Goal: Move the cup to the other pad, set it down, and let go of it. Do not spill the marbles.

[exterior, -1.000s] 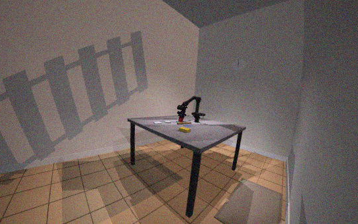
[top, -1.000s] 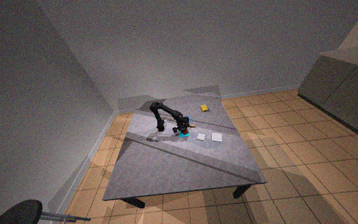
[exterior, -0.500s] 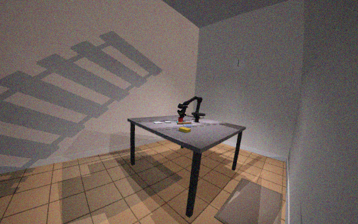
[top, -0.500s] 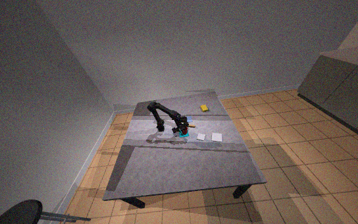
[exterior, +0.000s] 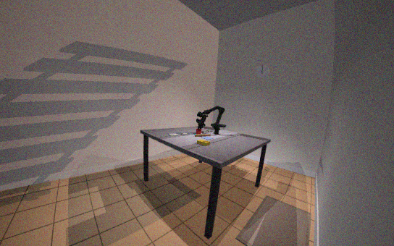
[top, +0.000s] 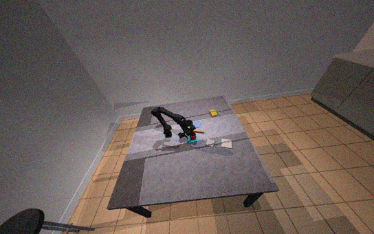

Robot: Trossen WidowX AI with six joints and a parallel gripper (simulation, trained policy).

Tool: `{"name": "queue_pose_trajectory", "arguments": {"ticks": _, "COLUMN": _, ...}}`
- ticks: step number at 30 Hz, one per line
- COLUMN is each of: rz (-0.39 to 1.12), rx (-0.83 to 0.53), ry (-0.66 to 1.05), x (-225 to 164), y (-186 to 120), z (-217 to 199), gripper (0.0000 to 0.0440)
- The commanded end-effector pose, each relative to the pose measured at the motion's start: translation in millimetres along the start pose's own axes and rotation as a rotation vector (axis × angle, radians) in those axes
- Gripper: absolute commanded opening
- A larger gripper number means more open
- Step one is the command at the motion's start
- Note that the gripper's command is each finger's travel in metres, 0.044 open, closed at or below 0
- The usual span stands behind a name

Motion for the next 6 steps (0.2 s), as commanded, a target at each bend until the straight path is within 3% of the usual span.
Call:
{"name": "queue_pose_trajectory", "arguments": {"ticks": 1, "rz": -0.010, "rx": 0.021, "ry": 0.002, "x": 2, "y": -9, "z": -2, "gripper": 0.0289}}
{"name": "queue_pose_trajectory", "arguments": {"ticks": 6, "rz": -0.039, "rx": 0.059, "ry": 0.005, "x": 7, "y": -25, "z": -2, "gripper": 0.0331}}
Point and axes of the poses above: the point midway between the two fingers, 35 mm back from their tips, its own y axis out along the fingers, its own z axis across the jaws, x = y × z, the point moved 10 cm from there along -y, back along the fingers, and after that the axes turned 10 degrees about y, right-handed, at the moved point
